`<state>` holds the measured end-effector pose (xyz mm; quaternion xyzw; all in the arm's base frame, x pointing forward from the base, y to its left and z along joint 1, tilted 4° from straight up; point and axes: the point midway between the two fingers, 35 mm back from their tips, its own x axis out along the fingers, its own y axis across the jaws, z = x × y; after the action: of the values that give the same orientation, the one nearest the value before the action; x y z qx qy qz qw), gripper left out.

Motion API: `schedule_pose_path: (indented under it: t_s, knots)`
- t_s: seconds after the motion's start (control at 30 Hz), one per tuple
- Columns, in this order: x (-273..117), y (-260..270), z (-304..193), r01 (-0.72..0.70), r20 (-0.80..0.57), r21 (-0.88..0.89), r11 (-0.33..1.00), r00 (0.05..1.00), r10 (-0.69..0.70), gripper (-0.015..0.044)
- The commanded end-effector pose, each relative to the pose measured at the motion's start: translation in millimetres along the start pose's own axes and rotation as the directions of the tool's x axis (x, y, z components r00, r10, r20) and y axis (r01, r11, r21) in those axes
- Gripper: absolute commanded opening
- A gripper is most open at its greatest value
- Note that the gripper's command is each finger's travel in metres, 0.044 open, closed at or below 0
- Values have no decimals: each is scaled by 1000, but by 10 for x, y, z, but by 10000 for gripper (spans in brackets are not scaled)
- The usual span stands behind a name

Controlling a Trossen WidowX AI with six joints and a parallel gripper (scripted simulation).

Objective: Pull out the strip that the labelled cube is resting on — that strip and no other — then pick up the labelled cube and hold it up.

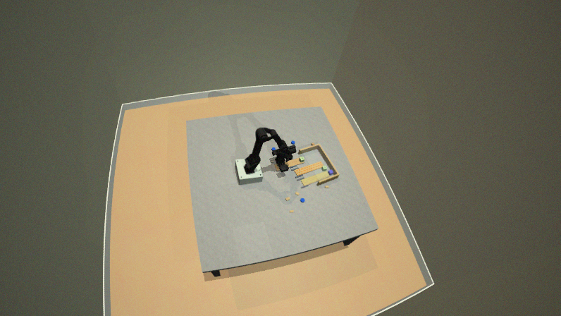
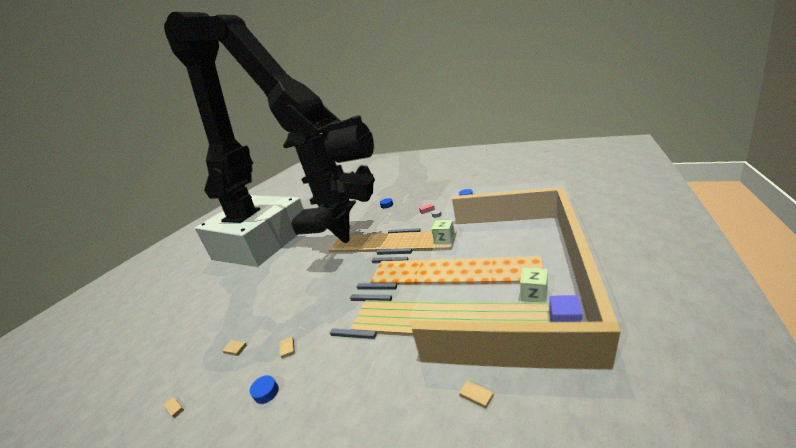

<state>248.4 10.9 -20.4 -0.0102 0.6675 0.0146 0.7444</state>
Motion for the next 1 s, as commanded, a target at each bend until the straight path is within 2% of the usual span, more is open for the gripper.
schedule_pose_path:
  t_s: [0.0, 0.97]
  knots:
    - [33, -6, -150, 1, -24, -1, 1000, 1000, -1, 0]
    - [28, -19, -448, 1, -26, -1, 1000, 1000, -1, 0]
